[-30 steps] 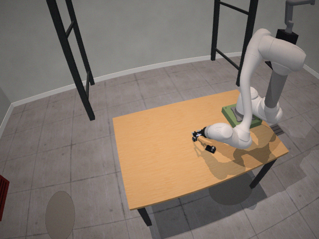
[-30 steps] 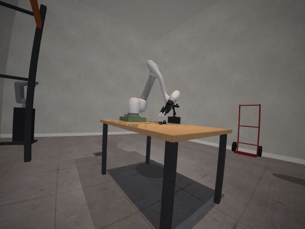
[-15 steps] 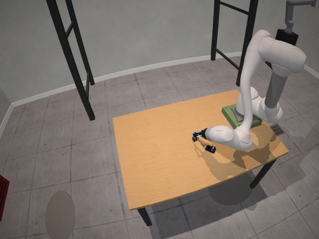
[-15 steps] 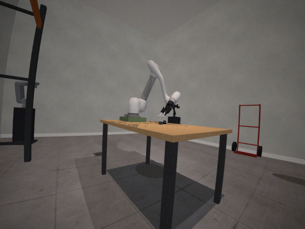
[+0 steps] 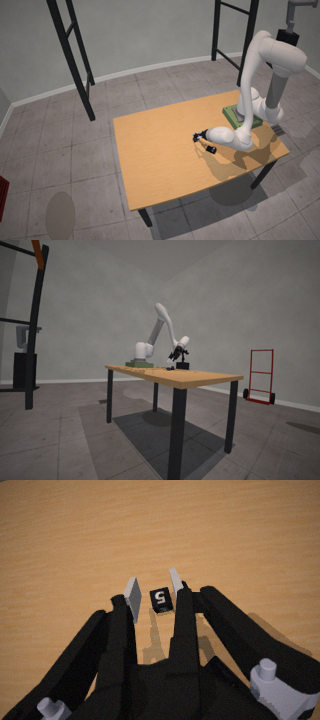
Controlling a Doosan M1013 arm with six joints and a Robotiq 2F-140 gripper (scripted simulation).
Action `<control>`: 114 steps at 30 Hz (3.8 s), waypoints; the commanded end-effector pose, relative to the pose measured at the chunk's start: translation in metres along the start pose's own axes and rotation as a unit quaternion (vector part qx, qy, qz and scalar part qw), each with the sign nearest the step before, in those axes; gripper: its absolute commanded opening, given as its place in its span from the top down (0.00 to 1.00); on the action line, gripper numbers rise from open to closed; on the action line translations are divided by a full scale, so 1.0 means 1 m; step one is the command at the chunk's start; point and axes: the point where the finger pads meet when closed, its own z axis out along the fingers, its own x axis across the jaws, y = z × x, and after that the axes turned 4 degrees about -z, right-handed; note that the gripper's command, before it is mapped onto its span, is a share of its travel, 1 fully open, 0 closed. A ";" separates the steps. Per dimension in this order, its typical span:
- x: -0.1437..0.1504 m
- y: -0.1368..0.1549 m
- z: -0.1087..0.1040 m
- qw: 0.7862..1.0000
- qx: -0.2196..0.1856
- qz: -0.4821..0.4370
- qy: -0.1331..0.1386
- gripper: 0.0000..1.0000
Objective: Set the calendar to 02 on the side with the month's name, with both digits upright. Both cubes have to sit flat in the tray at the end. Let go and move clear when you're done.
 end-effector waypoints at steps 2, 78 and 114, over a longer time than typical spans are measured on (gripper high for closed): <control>0.000 0.002 0.002 1.000 0.000 0.000 0.000 0.65; -0.003 0.046 0.046 1.000 0.000 0.000 0.000 0.65; -0.003 0.046 0.046 1.000 0.000 0.000 0.000 0.76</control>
